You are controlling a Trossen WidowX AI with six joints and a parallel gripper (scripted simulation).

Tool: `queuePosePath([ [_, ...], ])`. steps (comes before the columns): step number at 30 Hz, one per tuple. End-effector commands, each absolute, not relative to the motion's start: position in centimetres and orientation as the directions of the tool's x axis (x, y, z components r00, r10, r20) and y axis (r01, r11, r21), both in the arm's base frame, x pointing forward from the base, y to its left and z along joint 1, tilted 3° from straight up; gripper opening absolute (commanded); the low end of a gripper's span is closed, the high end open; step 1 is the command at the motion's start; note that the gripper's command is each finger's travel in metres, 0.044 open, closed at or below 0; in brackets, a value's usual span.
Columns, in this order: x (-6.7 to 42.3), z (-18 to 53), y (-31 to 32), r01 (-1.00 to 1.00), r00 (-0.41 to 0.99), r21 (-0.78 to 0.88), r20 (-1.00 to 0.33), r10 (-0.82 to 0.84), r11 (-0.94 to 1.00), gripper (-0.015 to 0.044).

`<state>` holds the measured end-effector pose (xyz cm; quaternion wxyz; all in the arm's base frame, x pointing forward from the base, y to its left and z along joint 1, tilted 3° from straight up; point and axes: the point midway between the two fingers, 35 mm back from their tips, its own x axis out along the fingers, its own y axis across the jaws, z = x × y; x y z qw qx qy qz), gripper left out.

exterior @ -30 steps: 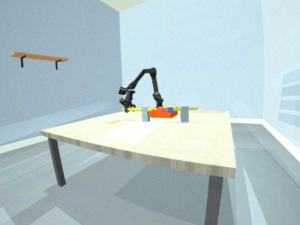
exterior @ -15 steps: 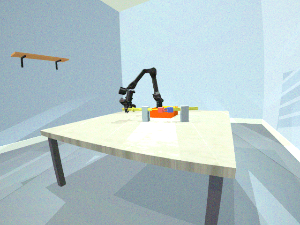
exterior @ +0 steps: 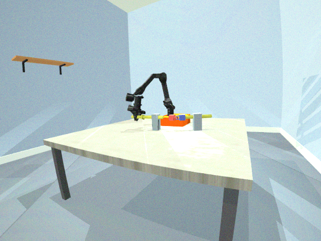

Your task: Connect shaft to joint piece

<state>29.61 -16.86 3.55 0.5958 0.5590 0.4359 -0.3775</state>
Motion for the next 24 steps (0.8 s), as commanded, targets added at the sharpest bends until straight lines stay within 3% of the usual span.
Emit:
queuePosePath([
  [1,29.7,3.3,-16.3,0.967,0.241,0.243,-0.97,0.037,0.08,0.0],
  [10,29.5,3.5,-15.0,0.99,0.11,0.112,-0.994,0.02,0.089,0.0],
  [24,29.3,3.6,-12.9,0.993,0.074,0.074,-0.997,0.013,0.092,0.0],
])
